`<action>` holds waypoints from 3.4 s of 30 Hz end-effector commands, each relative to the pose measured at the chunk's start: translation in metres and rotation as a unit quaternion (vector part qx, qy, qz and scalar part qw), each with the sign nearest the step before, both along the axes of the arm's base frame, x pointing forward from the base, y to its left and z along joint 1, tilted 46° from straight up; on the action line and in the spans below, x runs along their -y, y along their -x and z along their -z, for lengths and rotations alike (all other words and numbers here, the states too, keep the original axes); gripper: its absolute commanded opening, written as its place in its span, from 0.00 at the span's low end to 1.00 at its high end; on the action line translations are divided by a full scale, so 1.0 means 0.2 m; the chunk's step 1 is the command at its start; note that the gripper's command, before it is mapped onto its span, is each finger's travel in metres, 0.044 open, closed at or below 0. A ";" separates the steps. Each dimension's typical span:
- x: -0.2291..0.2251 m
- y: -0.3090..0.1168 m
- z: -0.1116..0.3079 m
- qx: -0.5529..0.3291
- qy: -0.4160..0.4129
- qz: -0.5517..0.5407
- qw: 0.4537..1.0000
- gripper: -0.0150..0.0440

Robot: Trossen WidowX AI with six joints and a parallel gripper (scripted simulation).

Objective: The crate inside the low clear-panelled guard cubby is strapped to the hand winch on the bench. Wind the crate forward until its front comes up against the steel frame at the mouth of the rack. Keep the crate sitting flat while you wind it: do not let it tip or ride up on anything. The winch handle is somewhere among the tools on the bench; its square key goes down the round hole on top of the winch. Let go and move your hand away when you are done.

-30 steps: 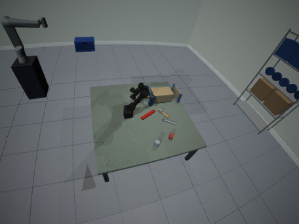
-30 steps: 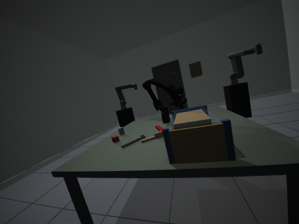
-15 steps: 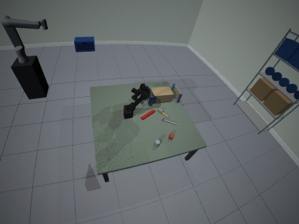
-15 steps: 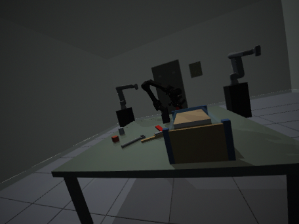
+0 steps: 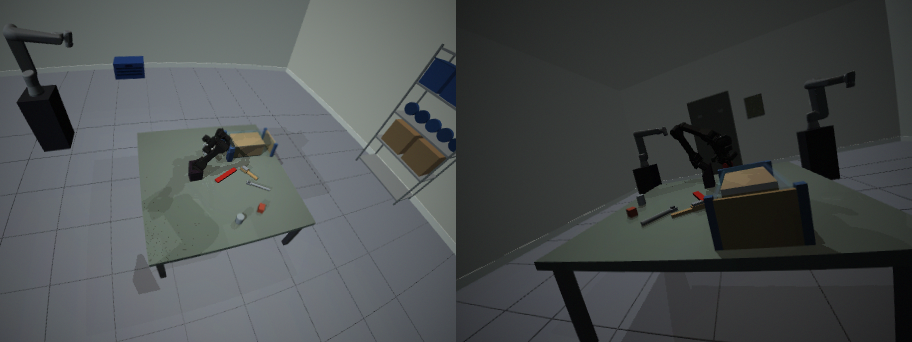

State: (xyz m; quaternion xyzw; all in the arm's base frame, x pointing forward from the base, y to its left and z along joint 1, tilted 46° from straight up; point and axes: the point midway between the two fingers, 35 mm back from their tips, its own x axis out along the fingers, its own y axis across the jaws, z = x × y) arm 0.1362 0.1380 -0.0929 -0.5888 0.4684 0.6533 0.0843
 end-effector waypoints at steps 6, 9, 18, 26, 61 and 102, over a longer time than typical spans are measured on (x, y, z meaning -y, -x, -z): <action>0.03 -0.09 -0.02 0.013 0.009 -0.002 1.000 0.25; 0.04 -0.11 -0.02 0.013 0.009 -0.002 1.000 0.25; 0.05 -0.16 -0.03 0.013 0.009 -0.002 1.000 0.25; 0.05 -0.21 -0.04 0.013 0.009 -0.002 1.000 0.25; 0.02 -0.43 -0.02 0.015 0.009 -0.002 1.000 0.25; -0.10 -0.63 0.07 0.016 0.008 -0.002 1.000 0.25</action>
